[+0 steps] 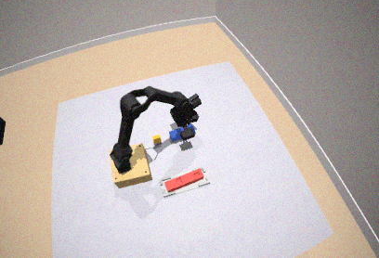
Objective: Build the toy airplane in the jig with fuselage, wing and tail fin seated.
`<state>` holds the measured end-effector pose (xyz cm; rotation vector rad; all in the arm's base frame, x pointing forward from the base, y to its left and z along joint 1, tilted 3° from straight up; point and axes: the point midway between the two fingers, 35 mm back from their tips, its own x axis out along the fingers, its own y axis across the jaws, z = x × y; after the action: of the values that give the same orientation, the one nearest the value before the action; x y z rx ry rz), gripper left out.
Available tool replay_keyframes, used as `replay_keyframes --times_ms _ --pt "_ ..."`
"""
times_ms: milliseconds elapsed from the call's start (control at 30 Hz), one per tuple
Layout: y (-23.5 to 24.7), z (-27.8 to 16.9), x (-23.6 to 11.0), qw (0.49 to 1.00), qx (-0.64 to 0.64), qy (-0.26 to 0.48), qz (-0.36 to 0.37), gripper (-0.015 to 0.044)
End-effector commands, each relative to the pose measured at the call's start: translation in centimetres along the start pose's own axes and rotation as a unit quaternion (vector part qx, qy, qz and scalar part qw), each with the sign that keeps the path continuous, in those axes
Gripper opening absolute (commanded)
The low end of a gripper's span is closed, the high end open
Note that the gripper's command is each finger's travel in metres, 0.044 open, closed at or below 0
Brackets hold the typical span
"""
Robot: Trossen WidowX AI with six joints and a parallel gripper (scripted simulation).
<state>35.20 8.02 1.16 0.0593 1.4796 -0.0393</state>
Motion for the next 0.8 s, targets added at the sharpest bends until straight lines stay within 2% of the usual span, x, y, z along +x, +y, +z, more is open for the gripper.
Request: replay_keyframes --times_ms 0,133,433,667,767 --pt "-0.14 -0.28 0.85 1.000 0.001 0.004 -0.003 0.0440" --pt "-0.15 -0.31 1.23 1.000 0.001 0.004 -0.003 0.0440" --pt "-0.15 -0.31 1.23 1.000 0.001 0.004 -0.003 0.0204" --pt "-0.15 -0.31 1.23 1.000 0.001 0.004 -0.003 0.0157" --pt "-0.14 -0.31 1.16 1.000 0.002 0.004 -0.003 0.0078"
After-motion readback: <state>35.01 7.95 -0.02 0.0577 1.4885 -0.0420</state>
